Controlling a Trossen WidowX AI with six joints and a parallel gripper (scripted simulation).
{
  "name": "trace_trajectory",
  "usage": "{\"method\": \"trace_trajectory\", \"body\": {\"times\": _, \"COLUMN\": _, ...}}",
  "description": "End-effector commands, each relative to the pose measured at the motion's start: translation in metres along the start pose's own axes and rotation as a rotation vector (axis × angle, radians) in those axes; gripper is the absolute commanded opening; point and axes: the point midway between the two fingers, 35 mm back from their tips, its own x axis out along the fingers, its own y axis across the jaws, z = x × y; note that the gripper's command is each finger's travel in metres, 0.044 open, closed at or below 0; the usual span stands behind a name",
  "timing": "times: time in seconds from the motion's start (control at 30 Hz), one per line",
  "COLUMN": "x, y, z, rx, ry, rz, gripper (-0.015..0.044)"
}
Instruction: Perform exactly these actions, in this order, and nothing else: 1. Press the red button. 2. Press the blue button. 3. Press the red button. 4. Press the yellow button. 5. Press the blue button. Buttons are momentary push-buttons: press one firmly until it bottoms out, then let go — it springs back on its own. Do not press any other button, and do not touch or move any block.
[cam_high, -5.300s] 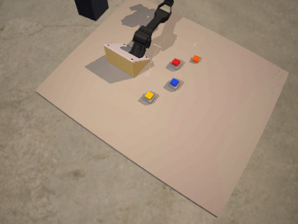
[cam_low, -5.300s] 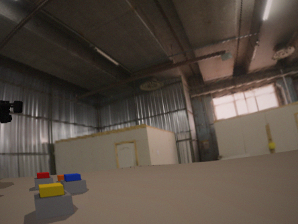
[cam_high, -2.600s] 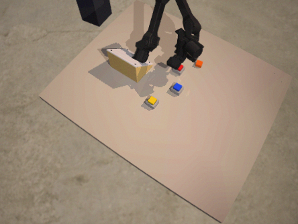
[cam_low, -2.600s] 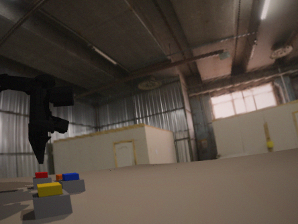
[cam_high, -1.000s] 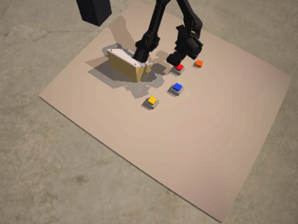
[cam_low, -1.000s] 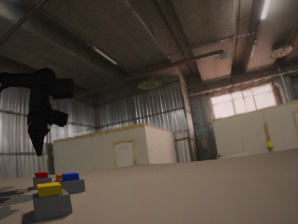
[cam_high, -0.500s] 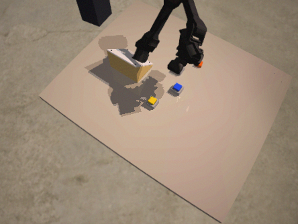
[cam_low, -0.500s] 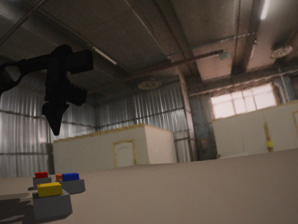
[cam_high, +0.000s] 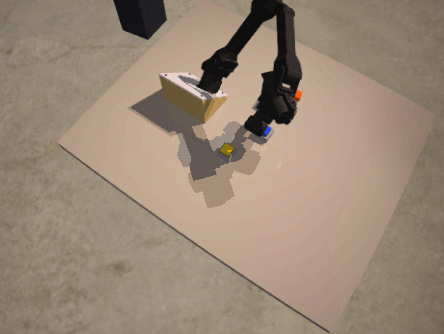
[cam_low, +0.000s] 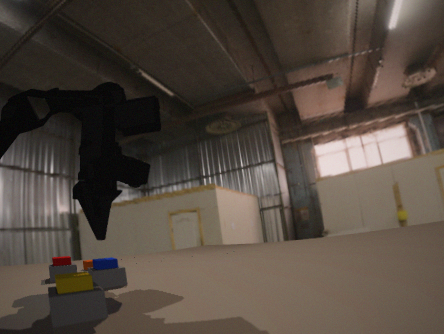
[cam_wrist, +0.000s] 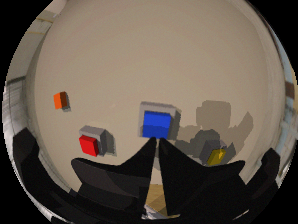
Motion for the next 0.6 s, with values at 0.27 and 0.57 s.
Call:
{"method": "trace_trajectory", "body": {"times": 0.27, "x": 0.018, "y": -0.001, "z": 0.001, "rx": 0.007, "ry": -0.011, "rz": 0.002, "gripper": 0.002}}
{"method": "trace_trajectory", "body": {"times": 0.57, "x": 0.032, "y": 0.0, "z": 0.001, "rx": 0.006, "ry": -0.011, "rz": 0.003, "gripper": 0.002}}
